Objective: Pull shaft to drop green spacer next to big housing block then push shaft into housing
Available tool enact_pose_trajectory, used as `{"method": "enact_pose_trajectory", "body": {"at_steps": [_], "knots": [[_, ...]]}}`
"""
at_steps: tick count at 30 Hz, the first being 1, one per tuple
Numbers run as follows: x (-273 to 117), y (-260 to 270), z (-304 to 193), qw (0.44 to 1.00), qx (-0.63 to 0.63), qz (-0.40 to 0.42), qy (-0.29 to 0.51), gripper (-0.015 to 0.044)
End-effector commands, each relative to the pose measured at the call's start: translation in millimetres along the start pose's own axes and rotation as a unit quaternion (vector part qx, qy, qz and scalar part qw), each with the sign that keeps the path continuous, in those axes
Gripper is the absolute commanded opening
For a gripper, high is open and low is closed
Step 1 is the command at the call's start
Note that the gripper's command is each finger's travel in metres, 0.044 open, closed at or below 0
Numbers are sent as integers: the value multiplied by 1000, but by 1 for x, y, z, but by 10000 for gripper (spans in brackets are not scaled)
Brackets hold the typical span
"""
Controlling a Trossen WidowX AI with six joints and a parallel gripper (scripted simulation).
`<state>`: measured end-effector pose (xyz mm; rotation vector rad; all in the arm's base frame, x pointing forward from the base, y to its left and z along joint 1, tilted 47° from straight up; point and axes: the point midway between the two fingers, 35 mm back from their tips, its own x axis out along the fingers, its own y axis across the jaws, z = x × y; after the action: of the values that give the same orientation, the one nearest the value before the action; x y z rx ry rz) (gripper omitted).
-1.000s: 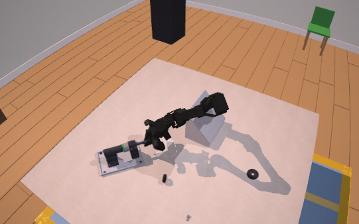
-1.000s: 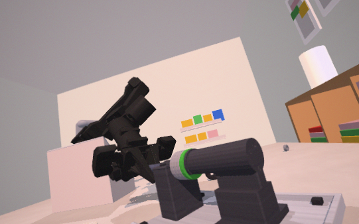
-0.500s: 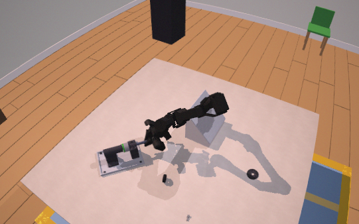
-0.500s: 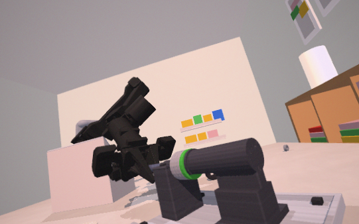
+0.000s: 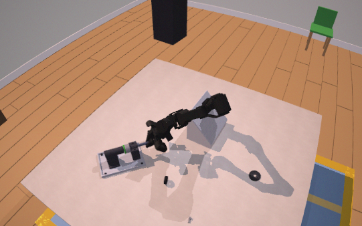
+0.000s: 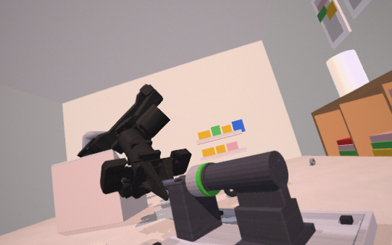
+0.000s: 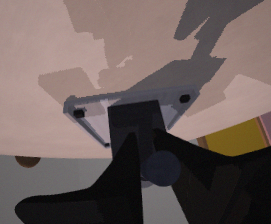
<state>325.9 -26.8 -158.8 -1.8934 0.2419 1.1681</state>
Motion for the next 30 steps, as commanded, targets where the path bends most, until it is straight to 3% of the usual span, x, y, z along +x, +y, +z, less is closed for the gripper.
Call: {"method": "enact_pose_trajectory", "body": {"at_steps": [1, 30], "knots": [[-1, -1, 0, 1000, 2, -2, 0, 0], [-3, -1, 2, 1000, 2, -1, 0, 0]]}}
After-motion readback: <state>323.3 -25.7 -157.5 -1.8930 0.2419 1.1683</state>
